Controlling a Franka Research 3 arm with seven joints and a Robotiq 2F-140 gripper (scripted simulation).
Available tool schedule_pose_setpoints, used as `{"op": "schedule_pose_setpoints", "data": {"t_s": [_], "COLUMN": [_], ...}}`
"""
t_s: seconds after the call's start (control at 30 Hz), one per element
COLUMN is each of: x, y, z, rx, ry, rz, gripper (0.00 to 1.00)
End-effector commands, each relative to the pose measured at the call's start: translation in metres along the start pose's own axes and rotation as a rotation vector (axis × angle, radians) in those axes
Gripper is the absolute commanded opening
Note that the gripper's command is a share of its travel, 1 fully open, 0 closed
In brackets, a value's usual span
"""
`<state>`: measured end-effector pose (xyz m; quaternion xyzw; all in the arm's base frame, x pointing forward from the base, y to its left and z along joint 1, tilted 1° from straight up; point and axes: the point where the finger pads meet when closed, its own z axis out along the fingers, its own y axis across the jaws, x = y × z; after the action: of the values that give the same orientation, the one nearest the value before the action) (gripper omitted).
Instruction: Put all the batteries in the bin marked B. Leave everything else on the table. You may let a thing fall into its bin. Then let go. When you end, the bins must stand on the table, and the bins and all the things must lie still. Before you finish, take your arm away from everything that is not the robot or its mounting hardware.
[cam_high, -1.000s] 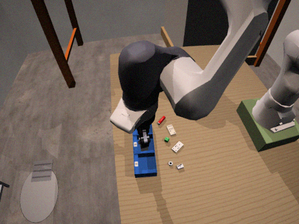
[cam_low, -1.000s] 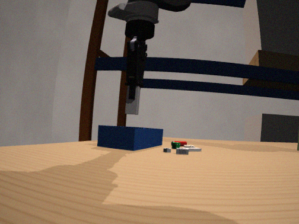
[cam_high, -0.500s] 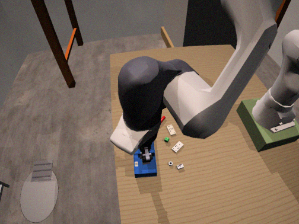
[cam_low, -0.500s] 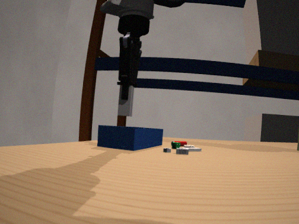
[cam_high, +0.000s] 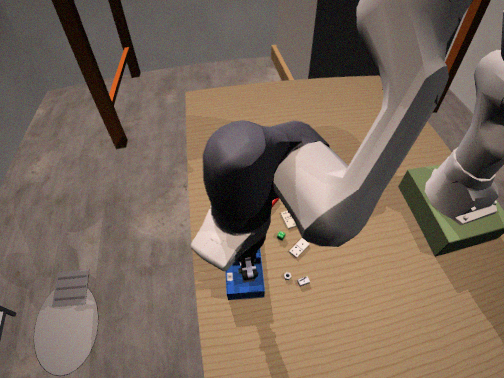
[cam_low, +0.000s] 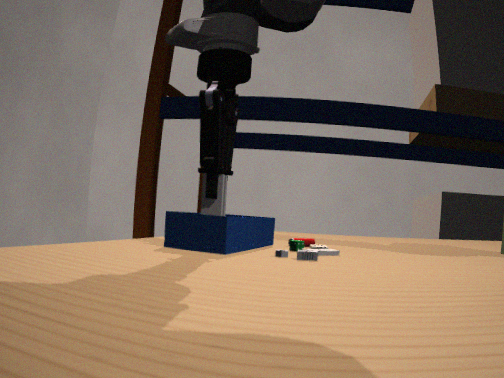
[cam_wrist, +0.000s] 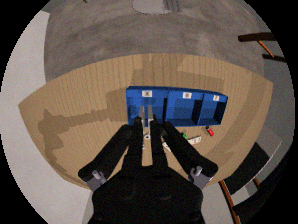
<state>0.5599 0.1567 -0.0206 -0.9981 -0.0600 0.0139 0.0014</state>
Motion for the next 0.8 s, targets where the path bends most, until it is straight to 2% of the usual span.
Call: {"op": "schedule_pose_setpoints", "data": {"t_s": [0.0,0.13,0.77], "x": [0.0052,0.0053,0.0053], "y": [0.0,0.0,0.0], "z": [0.0073,0.016,0.016], "rx": [0.0,0.0,0.0], "ry": [0.014,0.014,0.014], "rz": [0.012,0.012,0.012], "gripper": [0.05,0.05,0.05]}}
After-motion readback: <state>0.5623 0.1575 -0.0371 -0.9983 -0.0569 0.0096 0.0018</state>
